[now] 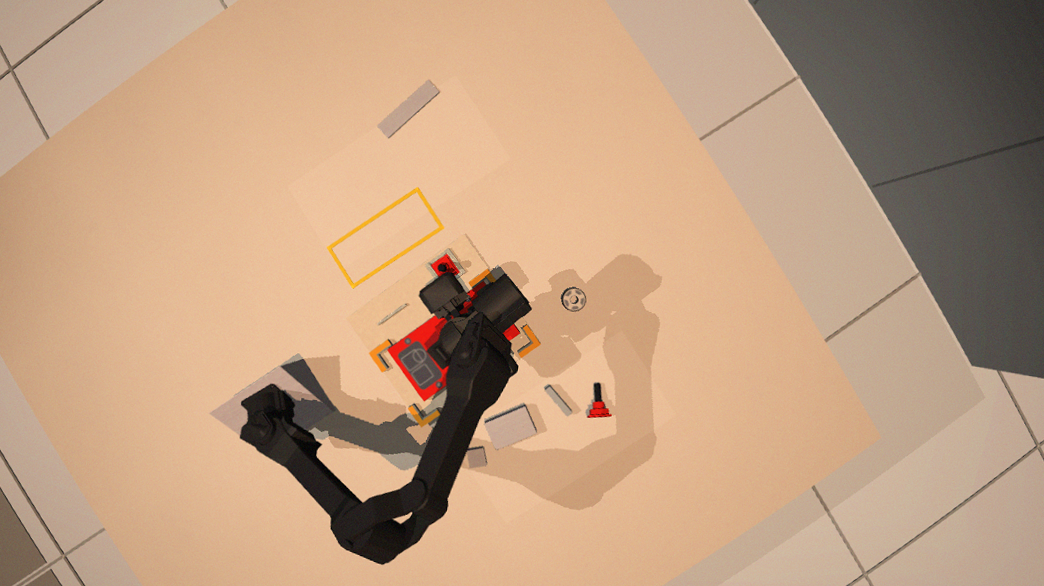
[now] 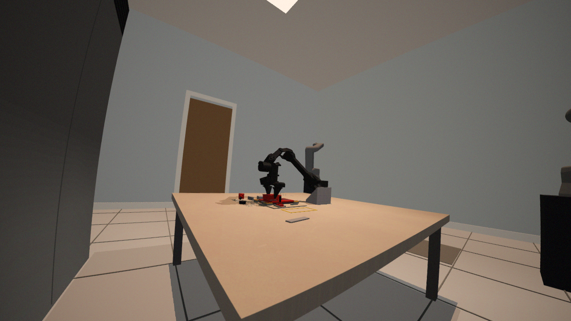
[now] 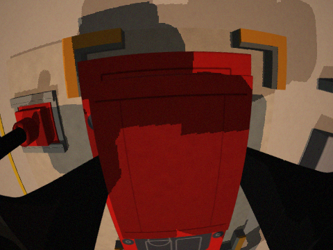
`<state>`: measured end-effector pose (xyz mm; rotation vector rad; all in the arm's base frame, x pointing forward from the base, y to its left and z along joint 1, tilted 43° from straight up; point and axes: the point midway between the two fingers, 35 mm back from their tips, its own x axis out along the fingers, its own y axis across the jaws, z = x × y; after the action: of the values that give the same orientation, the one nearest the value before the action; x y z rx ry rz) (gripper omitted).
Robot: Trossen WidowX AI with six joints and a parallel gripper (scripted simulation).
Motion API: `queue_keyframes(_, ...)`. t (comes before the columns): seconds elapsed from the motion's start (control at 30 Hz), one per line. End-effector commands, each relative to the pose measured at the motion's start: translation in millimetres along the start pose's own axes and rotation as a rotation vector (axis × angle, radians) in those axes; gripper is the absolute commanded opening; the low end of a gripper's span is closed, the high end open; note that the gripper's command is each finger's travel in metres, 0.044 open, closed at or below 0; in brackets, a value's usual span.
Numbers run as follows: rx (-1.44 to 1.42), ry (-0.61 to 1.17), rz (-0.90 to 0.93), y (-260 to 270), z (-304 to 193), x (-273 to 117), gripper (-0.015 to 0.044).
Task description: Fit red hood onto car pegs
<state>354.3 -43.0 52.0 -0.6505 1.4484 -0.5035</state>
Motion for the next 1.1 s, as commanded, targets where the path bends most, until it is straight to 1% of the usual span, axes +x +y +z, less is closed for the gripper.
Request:
queue_keyframes(0.0,-0.005,0.009,-0.002,0.7,-1.8,4.3,0.0)
queue_keyframes(0.4,0.003,0.003,0.0,0.2,-0.3,3.1,0.0)
queue_keyframes(0.93,0.004,0.003,0.0,0.2,-0.2,3.7,0.042)
queue_keyframes(0.97,0.004,0.003,0.0,0.2,-0.2,3.7,0.044)
queue_keyframes(1.07,0.004,0.003,0.0,0.2,-0.2,3.7,0.044)
